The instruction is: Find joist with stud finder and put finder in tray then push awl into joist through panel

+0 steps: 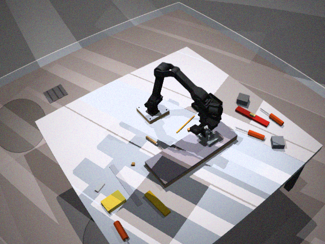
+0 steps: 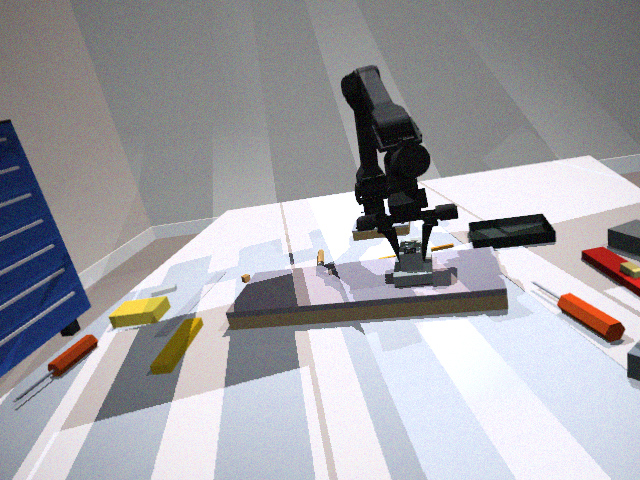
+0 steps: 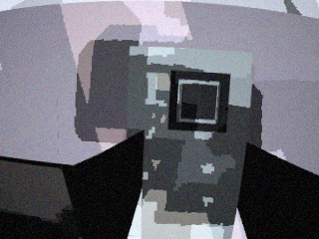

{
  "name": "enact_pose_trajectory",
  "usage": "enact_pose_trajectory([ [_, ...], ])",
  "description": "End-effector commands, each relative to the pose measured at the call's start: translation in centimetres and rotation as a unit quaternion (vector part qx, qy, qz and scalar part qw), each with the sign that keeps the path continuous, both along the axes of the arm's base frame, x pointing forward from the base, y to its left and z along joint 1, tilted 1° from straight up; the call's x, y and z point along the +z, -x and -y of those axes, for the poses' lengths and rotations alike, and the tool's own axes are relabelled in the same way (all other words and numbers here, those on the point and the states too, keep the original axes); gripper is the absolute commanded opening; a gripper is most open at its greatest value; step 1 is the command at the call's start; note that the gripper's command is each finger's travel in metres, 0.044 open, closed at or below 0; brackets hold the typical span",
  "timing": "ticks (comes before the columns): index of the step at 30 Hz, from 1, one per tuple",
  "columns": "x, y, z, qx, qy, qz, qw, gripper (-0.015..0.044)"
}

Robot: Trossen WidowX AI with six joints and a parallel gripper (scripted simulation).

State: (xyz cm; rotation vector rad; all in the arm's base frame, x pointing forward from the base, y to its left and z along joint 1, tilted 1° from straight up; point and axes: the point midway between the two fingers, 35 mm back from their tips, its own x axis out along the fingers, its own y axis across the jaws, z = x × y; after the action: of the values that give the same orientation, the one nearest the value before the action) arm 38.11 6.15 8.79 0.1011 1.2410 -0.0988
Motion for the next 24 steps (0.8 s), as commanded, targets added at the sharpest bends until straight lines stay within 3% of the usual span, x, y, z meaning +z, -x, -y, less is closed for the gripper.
enact_pose_trajectory([
  [1, -0.1, 0.1, 0.7, 0.000, 0.000, -0.001, 1.000, 0.0000],
  [24, -0.2, 0.6, 4.2, 0.000, 0.002, -0.001, 1.000, 0.0000],
])
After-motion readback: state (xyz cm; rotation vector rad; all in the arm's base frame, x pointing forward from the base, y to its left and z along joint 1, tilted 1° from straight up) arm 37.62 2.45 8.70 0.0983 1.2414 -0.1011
